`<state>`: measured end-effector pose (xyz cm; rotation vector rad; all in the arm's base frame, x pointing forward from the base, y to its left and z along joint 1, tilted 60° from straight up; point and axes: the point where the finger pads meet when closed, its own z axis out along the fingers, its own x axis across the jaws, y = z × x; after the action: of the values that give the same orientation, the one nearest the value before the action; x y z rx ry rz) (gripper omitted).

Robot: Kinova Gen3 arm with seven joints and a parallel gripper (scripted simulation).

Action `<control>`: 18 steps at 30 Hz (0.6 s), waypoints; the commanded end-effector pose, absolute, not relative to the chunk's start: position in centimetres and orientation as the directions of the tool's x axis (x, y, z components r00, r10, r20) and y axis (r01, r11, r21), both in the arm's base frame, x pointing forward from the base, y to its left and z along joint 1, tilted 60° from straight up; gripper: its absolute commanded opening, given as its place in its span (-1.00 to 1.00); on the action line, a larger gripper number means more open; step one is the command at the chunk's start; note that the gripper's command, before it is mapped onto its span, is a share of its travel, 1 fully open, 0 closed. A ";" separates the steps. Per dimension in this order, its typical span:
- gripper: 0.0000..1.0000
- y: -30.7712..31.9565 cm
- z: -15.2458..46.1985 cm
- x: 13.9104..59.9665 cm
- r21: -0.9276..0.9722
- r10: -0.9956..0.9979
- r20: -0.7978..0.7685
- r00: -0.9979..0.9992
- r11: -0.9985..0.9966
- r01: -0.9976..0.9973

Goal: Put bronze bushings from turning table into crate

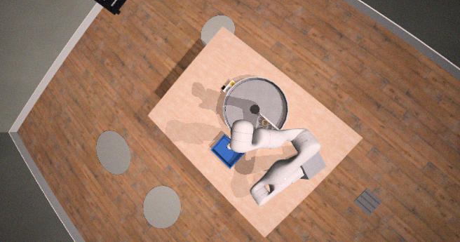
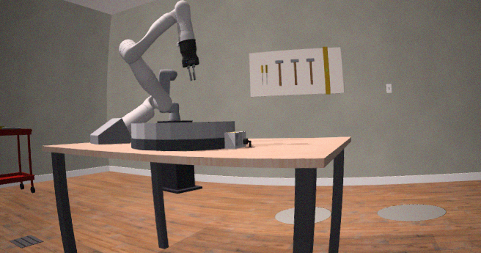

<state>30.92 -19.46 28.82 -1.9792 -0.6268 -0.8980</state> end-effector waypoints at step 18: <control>-0.33 -23.4 32.1 31.3 -0.493 0.091 0.783 0.616 -0.513 0.703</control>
<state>31.92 -21.73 31.75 -1.9655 -0.5644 -0.9052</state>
